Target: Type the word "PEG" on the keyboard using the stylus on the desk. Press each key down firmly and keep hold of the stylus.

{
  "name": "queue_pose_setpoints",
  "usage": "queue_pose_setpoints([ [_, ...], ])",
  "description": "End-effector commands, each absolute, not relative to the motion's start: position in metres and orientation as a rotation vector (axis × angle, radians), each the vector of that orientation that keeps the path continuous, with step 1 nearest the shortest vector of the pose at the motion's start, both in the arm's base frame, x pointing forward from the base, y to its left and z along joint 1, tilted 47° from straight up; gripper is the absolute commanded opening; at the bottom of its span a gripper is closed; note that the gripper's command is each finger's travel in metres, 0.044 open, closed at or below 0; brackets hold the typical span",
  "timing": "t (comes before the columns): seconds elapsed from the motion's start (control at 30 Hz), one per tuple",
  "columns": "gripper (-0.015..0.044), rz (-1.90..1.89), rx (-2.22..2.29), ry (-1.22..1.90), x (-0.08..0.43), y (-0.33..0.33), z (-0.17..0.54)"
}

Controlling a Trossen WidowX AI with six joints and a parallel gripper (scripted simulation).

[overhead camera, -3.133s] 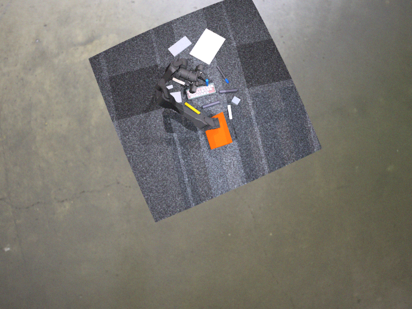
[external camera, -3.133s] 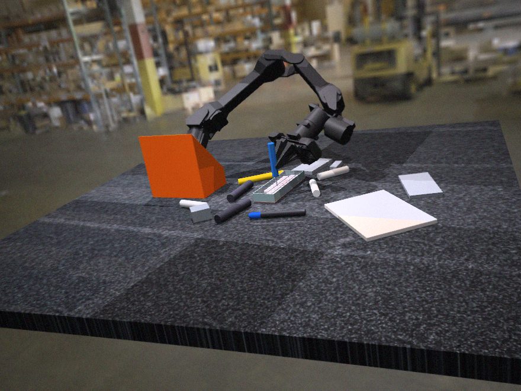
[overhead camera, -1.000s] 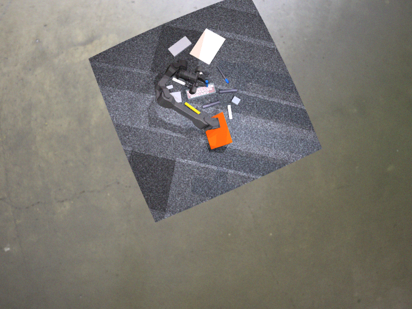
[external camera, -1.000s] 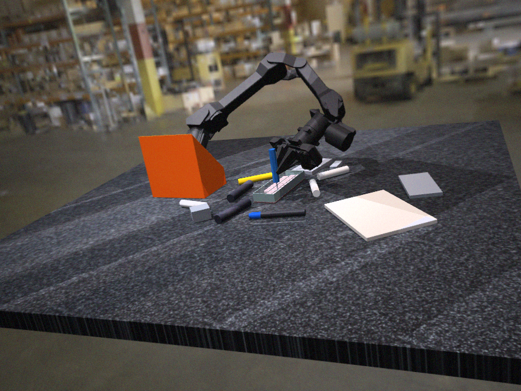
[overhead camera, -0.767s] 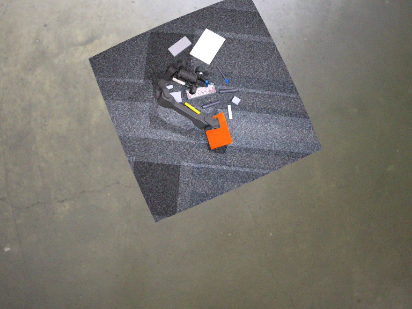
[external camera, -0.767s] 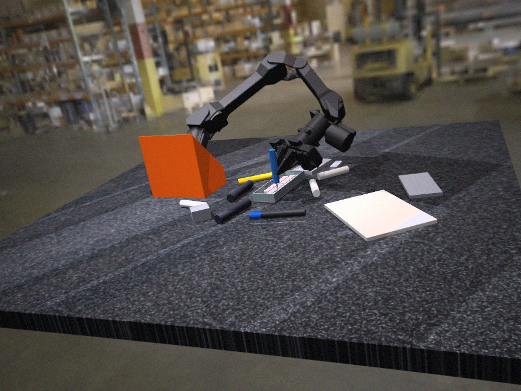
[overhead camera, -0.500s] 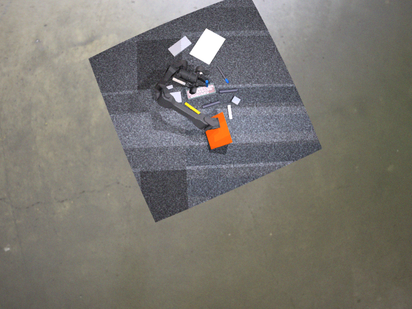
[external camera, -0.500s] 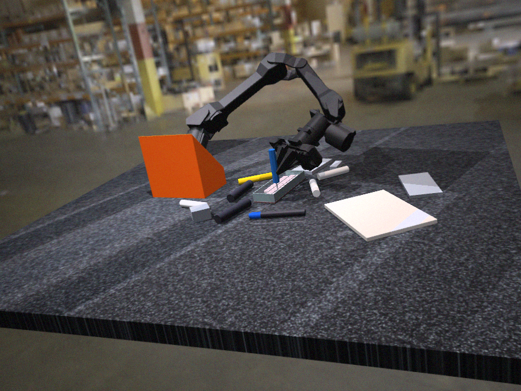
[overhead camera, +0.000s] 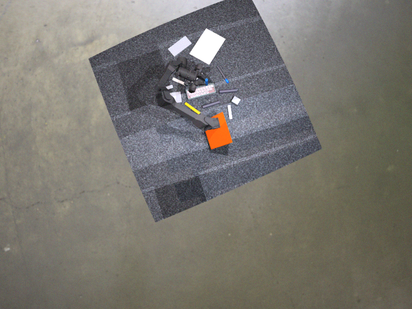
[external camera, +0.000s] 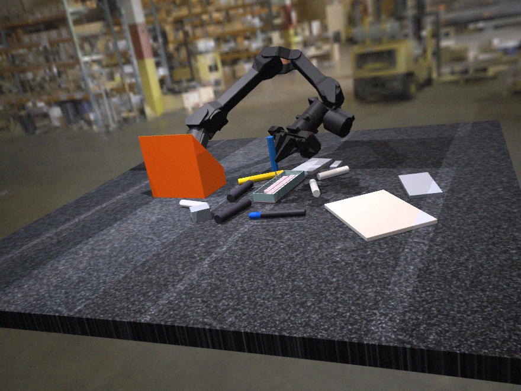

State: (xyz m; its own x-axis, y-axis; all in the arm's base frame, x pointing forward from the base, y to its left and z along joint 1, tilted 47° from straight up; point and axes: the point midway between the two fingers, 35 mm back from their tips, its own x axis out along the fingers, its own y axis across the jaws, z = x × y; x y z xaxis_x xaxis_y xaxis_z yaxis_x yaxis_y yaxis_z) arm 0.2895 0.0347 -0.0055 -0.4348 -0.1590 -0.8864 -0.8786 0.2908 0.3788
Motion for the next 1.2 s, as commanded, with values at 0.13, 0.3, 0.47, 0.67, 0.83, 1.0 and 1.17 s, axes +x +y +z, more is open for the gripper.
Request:
queue_pose_setpoints([
  [0.13,0.0031,1.183,-1.063,1.706,0.287,0.053,0.022],
  [0.3,0.0000,1.177,-1.149,1.633,0.283,0.066,0.041],
  [0.47,0.0000,1.172,-1.229,1.555,0.277,0.078,0.059],
  [0.67,0.0000,1.164,-1.318,1.457,0.267,0.092,0.080],
  [0.83,0.0000,1.158,-1.386,1.372,0.258,0.102,0.097],
  [1.0,0.0000,1.156,-1.405,1.346,0.255,0.105,0.102],
  [1.17,0.0000,1.156,-1.405,1.346,0.255,0.105,0.102],
])
